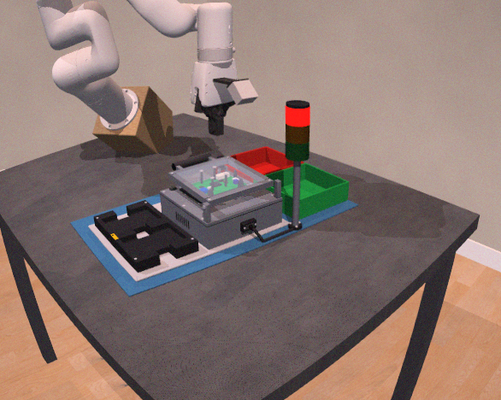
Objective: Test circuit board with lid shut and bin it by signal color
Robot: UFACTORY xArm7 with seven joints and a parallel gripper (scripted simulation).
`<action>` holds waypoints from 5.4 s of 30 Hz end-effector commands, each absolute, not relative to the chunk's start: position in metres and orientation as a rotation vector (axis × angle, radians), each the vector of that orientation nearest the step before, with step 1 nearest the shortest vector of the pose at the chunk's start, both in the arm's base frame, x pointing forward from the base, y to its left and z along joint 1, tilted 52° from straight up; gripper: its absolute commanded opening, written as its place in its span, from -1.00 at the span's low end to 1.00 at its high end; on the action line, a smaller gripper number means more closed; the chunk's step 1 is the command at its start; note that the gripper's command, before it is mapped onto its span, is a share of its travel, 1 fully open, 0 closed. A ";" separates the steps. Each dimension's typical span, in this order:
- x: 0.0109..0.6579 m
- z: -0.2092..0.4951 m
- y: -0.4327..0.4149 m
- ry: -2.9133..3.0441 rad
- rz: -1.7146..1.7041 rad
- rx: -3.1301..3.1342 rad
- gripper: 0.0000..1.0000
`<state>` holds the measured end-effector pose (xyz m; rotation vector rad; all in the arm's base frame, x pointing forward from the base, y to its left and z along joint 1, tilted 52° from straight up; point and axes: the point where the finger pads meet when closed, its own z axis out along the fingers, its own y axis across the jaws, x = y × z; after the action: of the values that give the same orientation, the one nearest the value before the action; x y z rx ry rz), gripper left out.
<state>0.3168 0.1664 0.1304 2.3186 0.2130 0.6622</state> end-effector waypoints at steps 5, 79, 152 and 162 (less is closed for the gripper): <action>0.317 0.131 0.168 0.399 0.583 2.274 -1.00; 0.317 0.131 0.168 1.660 -0.118 1.510 -0.47; 0.316 0.162 0.109 1.660 -0.118 1.510 -0.47; 0.319 0.158 0.105 1.660 -0.118 1.510 -0.47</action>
<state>0.3181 0.1050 0.1587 1.5116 1.6593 -0.1217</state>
